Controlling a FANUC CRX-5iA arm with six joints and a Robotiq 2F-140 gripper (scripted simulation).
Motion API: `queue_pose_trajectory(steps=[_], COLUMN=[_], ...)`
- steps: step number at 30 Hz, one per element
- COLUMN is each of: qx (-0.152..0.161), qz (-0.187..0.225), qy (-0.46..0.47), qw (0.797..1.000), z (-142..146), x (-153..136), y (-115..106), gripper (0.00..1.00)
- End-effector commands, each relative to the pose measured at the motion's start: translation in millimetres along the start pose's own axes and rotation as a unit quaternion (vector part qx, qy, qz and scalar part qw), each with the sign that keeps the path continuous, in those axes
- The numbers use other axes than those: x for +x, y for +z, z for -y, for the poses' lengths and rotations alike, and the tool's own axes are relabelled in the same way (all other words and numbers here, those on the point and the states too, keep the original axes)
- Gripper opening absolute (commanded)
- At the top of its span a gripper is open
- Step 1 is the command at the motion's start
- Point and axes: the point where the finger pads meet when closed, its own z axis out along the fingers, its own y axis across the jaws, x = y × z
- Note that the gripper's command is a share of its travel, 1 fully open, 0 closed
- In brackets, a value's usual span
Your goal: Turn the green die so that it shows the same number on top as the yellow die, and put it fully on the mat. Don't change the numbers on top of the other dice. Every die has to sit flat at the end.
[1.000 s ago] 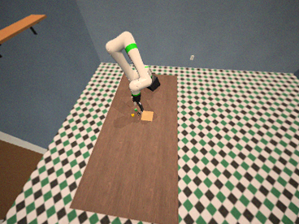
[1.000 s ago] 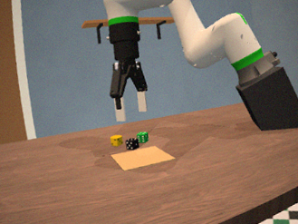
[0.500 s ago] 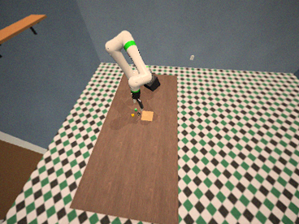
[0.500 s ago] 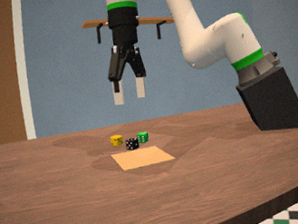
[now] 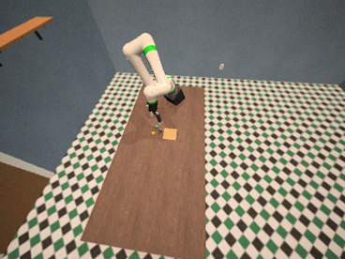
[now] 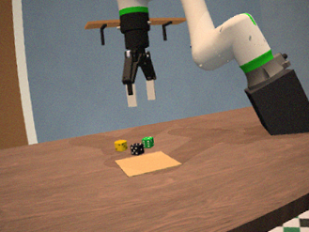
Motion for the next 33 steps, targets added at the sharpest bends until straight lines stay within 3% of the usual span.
queue_pose_trajectory(steps=[1,20,29,33], qx=[-0.002,-0.002,-0.002,-0.002], qz=[-0.001,-0.001,-0.001,-0.001], qy=[-0.002,0.010,0.081,0.161], qw=[1.000,1.000,0.997,0.987], z=[6.0,5.9,5.9,5.9], x=[-1.0,-1.0,-1.1,-1.3], y=[-0.4,-0.2,0.8,1.9], gripper=[1.00,1.00,1.00,1.00])
